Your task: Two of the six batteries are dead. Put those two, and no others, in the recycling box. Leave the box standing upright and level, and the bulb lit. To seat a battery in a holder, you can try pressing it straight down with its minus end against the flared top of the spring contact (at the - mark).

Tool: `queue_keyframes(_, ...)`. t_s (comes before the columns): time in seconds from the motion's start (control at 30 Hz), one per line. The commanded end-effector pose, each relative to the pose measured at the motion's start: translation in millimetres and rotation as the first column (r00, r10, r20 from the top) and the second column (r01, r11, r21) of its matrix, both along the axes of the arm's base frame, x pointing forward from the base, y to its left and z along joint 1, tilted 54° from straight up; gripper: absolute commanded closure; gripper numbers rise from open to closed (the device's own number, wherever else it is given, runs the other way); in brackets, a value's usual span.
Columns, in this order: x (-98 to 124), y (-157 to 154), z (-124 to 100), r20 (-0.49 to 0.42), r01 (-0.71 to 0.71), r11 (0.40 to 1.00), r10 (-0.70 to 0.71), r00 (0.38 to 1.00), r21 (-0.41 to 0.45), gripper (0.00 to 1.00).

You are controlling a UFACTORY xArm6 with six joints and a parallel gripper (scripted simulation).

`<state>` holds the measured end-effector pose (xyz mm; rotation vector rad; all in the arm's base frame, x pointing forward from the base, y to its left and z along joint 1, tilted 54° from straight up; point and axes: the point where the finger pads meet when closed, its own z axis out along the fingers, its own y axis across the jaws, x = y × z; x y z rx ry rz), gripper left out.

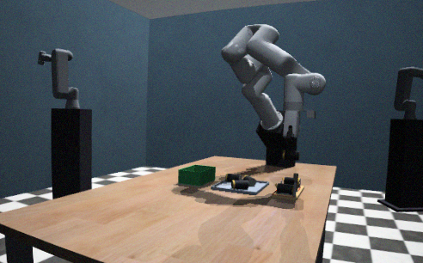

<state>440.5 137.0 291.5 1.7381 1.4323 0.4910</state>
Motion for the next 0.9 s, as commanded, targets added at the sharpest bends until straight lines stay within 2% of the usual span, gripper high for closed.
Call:
queue_keyframes(0.0,0,1,1,0.001,-0.001,1.000,0.001,1.000,0.001,0.72)
queue_keyframes(0.53,1,1,0,0.001,-0.001,1.000,0.001,1.000,0.000,0.72)
queue_keyframes(0.6,10,-4,-8,0.001,-0.001,1.000,0.001,1.000,0.000,0.72)
queue_keyframes(0.73,47,-21,-37,0.001,-0.001,1.000,0.001,1.000,0.000,0.72)
queue_keyframes(0.87,51,-22,-40,0.001,-0.001,1.000,0.001,1.000,0.000,0.72)
